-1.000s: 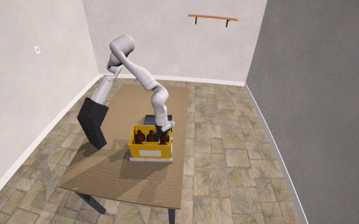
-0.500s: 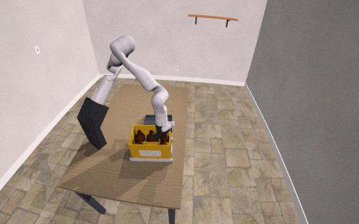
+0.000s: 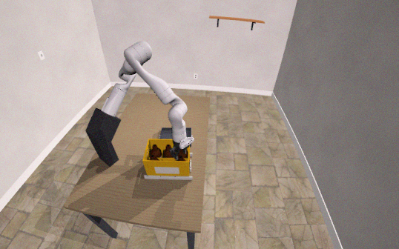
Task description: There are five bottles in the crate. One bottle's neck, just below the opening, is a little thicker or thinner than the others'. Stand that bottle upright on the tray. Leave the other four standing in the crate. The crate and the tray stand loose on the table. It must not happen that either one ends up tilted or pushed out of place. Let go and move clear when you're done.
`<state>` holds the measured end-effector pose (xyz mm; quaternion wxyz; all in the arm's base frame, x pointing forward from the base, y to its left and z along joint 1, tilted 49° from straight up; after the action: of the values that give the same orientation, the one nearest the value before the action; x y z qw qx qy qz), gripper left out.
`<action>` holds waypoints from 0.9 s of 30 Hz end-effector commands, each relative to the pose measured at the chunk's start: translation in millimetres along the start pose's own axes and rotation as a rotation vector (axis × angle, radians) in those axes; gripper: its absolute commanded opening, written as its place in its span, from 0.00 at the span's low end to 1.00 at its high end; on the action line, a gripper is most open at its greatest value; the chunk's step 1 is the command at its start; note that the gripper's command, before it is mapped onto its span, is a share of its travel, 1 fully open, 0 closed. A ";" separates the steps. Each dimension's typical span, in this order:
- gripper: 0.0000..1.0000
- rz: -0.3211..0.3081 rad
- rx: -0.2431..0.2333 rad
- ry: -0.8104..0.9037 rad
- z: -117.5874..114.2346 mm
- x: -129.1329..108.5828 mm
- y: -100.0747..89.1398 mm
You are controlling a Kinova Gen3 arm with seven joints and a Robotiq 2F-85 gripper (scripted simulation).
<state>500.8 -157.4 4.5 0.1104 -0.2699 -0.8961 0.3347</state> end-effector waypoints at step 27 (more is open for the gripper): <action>0.64 0.006 0.002 0.002 0.8 -2.6 25.6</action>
<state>510.7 -142.0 -11.3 0.1102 -0.2691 -0.8962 0.3350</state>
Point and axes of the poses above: the point where the finger pads meet when closed, its own y axis out along the fingers, its own z axis across the jaws, x = y × z, the point moved 5 cm from there along -y, back along the fingers, and after that the axes turned 11 degrees about -y, right-handed, at the moved point
